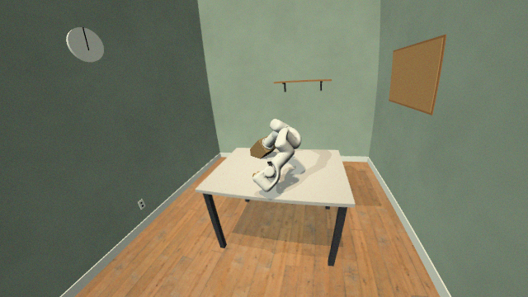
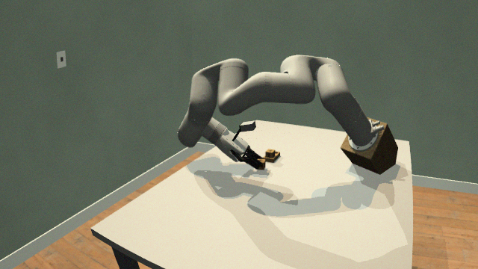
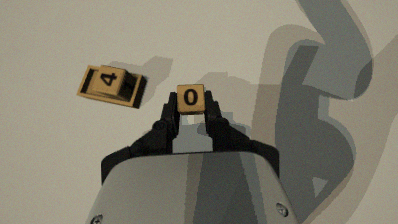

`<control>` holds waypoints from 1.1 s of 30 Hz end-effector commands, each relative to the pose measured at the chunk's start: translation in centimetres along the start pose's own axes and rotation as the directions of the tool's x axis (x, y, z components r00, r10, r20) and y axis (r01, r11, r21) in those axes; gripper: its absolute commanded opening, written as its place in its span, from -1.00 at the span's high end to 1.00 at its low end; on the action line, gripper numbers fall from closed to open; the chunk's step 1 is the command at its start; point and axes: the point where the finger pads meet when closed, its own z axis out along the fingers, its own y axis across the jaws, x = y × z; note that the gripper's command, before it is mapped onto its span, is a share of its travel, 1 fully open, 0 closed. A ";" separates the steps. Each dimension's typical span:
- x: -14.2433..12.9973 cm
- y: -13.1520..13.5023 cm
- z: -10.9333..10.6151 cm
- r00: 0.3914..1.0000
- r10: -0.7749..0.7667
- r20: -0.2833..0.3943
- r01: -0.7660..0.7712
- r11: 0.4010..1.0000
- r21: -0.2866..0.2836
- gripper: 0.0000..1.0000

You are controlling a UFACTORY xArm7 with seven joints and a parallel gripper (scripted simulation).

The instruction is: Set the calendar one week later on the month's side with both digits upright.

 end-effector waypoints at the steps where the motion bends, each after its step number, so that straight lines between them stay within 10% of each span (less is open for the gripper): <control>1: 0.0 -0.1 -0.1 1.000 0.002 0.003 -0.002 1.000 0.001 0.47; 33: -0.3 -0.1 0.1 1.000 0.002 0.003 -0.002 1.000 0.001 0.47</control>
